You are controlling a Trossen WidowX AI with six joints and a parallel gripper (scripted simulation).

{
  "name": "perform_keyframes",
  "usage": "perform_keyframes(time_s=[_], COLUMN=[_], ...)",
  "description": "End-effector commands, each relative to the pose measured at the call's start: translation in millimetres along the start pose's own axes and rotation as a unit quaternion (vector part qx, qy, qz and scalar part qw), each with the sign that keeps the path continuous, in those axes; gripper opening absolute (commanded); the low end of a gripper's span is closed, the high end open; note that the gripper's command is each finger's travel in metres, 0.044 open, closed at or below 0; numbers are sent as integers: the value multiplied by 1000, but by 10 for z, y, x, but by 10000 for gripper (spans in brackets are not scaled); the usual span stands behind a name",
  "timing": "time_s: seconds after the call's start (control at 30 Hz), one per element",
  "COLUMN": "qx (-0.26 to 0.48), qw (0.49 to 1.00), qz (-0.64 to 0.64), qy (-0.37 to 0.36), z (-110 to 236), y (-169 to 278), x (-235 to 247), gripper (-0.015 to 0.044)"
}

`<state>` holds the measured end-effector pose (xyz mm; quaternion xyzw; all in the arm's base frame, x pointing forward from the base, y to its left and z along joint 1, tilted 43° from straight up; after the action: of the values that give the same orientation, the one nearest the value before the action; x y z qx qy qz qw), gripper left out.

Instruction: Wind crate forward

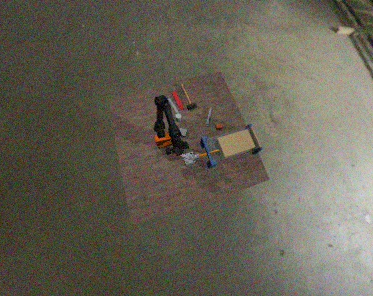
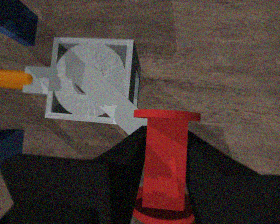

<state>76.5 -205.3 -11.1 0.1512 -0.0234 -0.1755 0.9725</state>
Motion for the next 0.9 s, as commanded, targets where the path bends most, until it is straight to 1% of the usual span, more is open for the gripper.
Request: perform_keyframes(time_s=[0.0,0.87], qx=[-8,-10], qw=[1000,1000], qz=[0,0], qy=[8,8], z=[-70,-224], y=[-94,-473], x=[-27,-60], gripper=[0,0])
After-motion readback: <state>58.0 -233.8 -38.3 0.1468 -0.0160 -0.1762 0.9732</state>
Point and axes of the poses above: the point midway between the two fingers, 35 mm back from their tips, its own z axis back along the fingers, its own x axis across the jaws, y = z × x, the point moved 9 cm from there along z, back along the fingers, and after that the axes turned 15 degrees about -z, right-handed, at the moved point
